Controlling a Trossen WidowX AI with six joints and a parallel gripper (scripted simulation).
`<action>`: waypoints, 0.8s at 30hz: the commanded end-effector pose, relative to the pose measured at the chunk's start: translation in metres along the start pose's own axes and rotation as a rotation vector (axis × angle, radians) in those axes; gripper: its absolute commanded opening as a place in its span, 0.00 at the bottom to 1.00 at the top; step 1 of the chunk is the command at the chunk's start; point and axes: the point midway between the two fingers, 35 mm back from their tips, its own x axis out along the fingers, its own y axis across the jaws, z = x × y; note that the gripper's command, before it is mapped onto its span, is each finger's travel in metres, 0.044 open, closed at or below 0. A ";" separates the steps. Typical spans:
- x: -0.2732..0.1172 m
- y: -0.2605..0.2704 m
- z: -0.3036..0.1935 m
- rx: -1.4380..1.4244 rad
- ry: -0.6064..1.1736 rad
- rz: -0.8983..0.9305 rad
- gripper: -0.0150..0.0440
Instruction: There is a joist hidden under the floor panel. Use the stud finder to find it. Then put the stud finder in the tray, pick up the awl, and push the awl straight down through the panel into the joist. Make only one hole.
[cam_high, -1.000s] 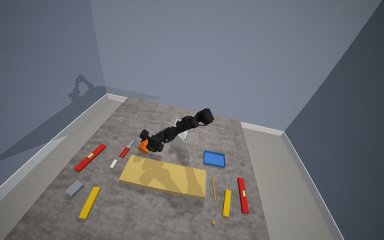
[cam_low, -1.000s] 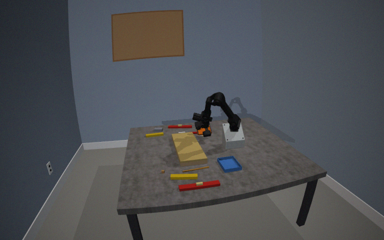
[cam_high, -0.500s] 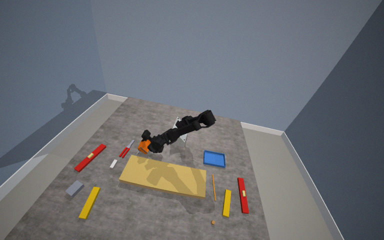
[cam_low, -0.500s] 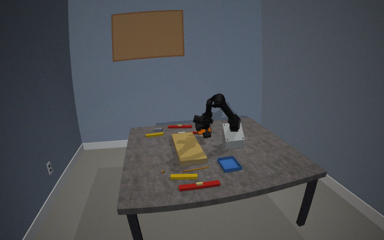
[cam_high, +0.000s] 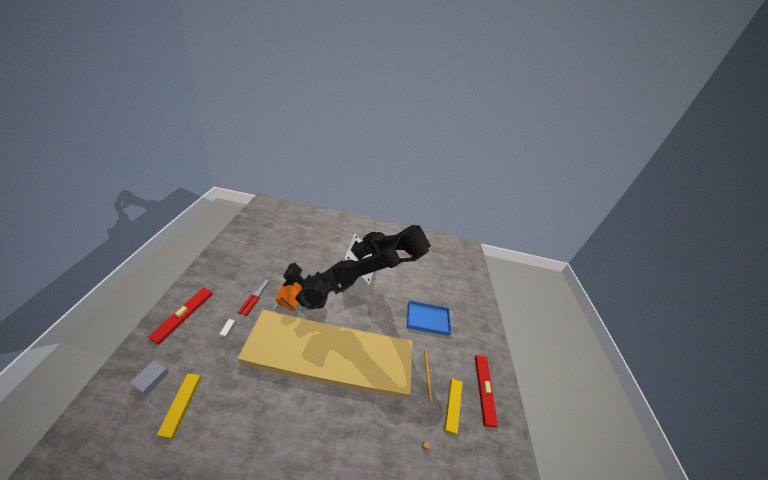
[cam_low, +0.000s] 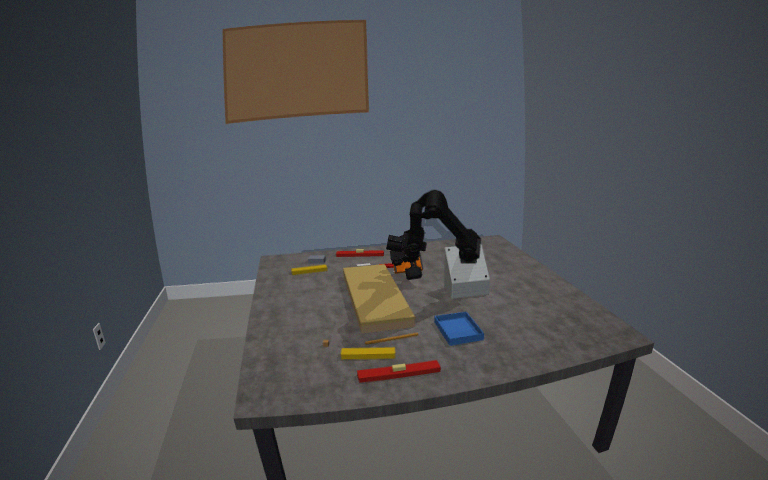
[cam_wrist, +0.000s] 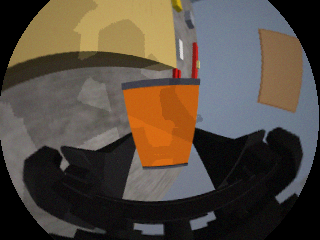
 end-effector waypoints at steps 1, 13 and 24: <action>0.003 0.003 0.000 0.004 0.000 -0.004 0.25; 0.006 0.008 0.000 -0.007 0.004 0.003 0.52; 0.005 0.008 0.000 -0.007 0.004 0.003 1.00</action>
